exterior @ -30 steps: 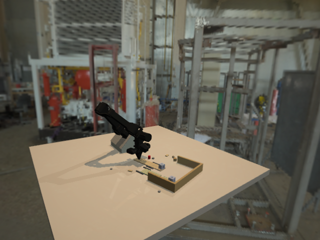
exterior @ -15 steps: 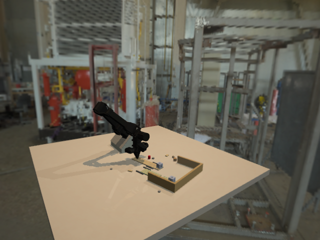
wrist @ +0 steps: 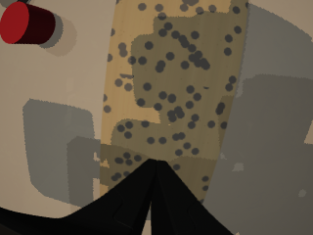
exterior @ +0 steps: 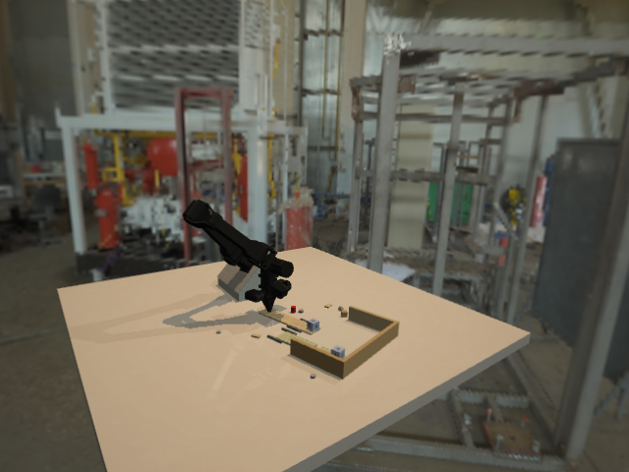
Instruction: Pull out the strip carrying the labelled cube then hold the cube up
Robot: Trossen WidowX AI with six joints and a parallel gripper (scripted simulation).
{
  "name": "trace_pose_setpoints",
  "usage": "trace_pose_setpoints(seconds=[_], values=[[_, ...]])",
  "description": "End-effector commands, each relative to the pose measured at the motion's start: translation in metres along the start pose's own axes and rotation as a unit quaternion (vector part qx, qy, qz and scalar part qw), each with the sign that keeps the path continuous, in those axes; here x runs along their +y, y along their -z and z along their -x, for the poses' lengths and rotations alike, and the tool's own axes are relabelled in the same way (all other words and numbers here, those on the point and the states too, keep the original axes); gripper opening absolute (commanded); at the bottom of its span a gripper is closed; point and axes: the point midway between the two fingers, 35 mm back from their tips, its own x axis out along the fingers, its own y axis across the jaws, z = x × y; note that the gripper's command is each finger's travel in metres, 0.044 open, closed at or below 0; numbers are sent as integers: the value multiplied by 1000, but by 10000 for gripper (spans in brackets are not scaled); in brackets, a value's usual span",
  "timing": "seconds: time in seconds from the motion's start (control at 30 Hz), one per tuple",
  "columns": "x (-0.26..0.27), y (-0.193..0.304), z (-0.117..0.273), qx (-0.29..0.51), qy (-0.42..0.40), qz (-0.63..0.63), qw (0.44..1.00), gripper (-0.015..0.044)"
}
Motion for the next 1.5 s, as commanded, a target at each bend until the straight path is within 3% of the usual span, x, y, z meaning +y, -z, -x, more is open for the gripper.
trace_pose_setpoints(seconds=[0.0, 0.77, 0.97, 1.17, 1.3, 1.47], values=[[1, 10, -4, 13, 0, 7, 1000, 0], [1, 10, -4, 13, 0, 7, 1000, 0], [0, -2, 40, 12, -1, 6, 1000, 0], [1, -1, 42, 12, -1, 7, 1000, 0], [1, -19, 40, 12, 0, -69, 998, 105], [1, -33, 41, 12, 0, -77, 997, 236]])
